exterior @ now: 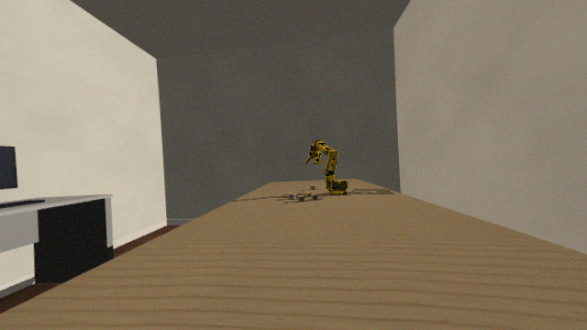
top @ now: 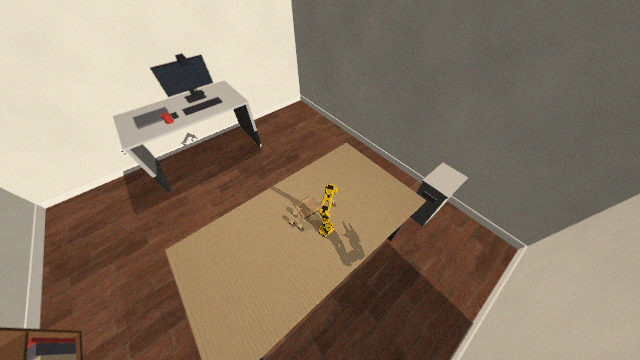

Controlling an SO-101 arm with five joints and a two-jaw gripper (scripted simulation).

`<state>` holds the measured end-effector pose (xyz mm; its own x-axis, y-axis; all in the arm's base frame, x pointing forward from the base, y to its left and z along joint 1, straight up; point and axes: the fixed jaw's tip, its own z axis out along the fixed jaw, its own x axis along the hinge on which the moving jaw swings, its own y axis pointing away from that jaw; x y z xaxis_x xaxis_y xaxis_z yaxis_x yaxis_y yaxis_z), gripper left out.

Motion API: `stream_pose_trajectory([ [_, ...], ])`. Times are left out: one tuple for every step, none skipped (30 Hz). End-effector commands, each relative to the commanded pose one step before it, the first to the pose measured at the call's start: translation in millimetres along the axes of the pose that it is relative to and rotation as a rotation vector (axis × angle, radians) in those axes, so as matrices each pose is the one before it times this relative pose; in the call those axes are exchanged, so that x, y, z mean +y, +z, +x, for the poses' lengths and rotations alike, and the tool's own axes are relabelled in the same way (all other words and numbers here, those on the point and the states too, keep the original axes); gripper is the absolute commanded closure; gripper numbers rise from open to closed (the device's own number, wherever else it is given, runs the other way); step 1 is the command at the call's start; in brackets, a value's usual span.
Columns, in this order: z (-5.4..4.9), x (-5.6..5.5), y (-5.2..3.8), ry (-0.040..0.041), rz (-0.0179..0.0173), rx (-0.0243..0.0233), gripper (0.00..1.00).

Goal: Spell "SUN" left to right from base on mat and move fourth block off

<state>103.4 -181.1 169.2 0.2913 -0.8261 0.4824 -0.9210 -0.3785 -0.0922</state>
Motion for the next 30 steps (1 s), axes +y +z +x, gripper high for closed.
stream_pose_trajectory([
  [6.1, -0.78, -9.806, 0.03896, 0.01391, 0.06543, 0.68],
  [-0.21, -0.04, 0.176, 0.01358, 0.00017, -0.00004, 0.68],
  [-0.23, -0.05, 0.197, 0.01516, 0.00019, -0.00005, 0.68],
  [0.0, 0.0, 0.0, 0.0, 0.0, 0.0, 0.68],
  [0.0, 0.0, 0.0, 0.0, 0.0, 0.0, 0.68],
  [-0.26, -0.05, 0.218, 0.01676, 0.00021, -0.00006, 0.68],
  [-0.29, -0.05, 0.239, 0.01835, 0.00023, -0.00007, 0.68],
  [-0.31, -0.05, 0.26, 0.01995, 0.00025, -0.00008, 0.68],
  [-0.34, -0.05, 0.28, 0.02152, 0.00026, -0.00009, 0.68],
  [-0.37, -0.05, 0.301, 0.02307, 0.00028, -0.0001, 0.68],
  [-0.4, -0.05, 0.321, 0.02459, 0.0003, -0.00012, 0.68],
  [-0.42, -0.05, 0.341, 0.02606, 0.00031, -0.00013, 0.68],
  [-0.45, -0.05, 0.36, 0.02749, 0.00032, -0.00015, 0.68],
  [-0.47, -0.04, 0.378, 0.02885, 0.00034, -0.00016, 0.68],
  [-0.5, -0.03, 0.396, 0.03015, 0.00035, -0.00018, 0.68],
  [-0.52, -0.03, 0.413, 0.03138, 0.00035, -0.0002, 0.68],
  [-0.54, -0.02, 0.428, 0.03254, 0.00036, -0.00022, 0.68],
  [-0.56, -0.01, 0.443, 0.03361, 0.00036, -0.00024, 0.68],
  [-0.58, 0.01, 0.457, 0.0346, 0.00037, -0.00026, 0.68],
  [-0.6, 0.02, 0.469, 0.03549, 0.00037, -0.00028, 0.68],
  [0.0, 0.0, 0.0, 0.0, 0.0, 0.0, 0.68],
  [0.0, 0.0, 0.0, 0.0, 0.0, 0.0, 0.68],
  [-0.61, 0.03, 0.481, 0.03629, 0.00036, -0.0003, 0.68],
  [-0.63, 0.05, 0.491, 0.03698, 0.00036, -0.00032, 0.68],
  [-0.64, 0.06, 0.499, 0.03758, 0.00035, -0.00034, 0.68],
  [-0.65, 0.08, 0.506, 0.03807, 0.00034, -0.00035, 0.68],
  [-0.65, 0.1, 0.512, 0.03846, 0.00033, -0.00037, 0.68],
  [-0.65, 0.11, 0.517, 0.03873, 0.00032, -0.00039, 0.68],
  [-0.66, 0.13, 0.52, 0.0389, 0.00031, -0.0004, 0.68],
  [-0.65, 0.15, 0.521, 0.03895, 0.00029, -0.00041, 0.68],
])
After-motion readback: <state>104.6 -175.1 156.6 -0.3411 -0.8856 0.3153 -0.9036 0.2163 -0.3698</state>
